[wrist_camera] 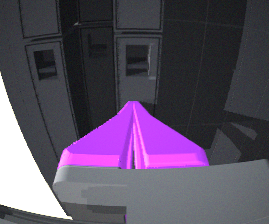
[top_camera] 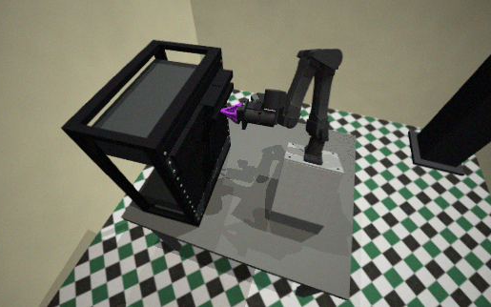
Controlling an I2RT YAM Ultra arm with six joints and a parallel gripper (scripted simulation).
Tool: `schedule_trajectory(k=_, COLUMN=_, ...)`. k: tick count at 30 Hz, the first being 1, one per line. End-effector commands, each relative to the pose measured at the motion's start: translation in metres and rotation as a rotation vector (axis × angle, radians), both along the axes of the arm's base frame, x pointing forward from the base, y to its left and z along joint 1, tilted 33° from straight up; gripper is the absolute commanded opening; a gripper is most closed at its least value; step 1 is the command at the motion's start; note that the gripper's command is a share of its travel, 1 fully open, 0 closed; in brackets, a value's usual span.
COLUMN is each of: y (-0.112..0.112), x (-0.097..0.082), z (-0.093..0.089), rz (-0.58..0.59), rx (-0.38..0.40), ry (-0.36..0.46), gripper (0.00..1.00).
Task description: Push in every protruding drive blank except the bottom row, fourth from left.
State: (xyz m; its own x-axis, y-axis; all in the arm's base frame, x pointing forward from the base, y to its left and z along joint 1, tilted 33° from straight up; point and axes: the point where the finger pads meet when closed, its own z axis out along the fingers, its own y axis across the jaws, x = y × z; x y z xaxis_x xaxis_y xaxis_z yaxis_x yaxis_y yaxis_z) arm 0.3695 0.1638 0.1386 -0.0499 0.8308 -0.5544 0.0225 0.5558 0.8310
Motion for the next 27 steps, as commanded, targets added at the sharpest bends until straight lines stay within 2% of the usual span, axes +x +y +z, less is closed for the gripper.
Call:
schedule_trajectory(k=1, y=0.018, x=0.007, z=0.01, rz=0.043, rx=0.004, ry=-0.018, gripper=0.0)
schedule_trajectory(k=8, y=0.018, x=0.007, z=0.008, rz=0.043, rx=0.002, ry=-0.016, gripper=0.0)
schedule_trajectory(k=14, y=0.013, x=0.019, z=0.002, rz=0.026, rx=-0.001, ry=-0.011, gripper=0.0)
schedule_trajectory(k=27, y=0.018, x=0.018, z=0.002, rz=0.039, rx=-0.001, ry=-0.011, gripper=0.0)
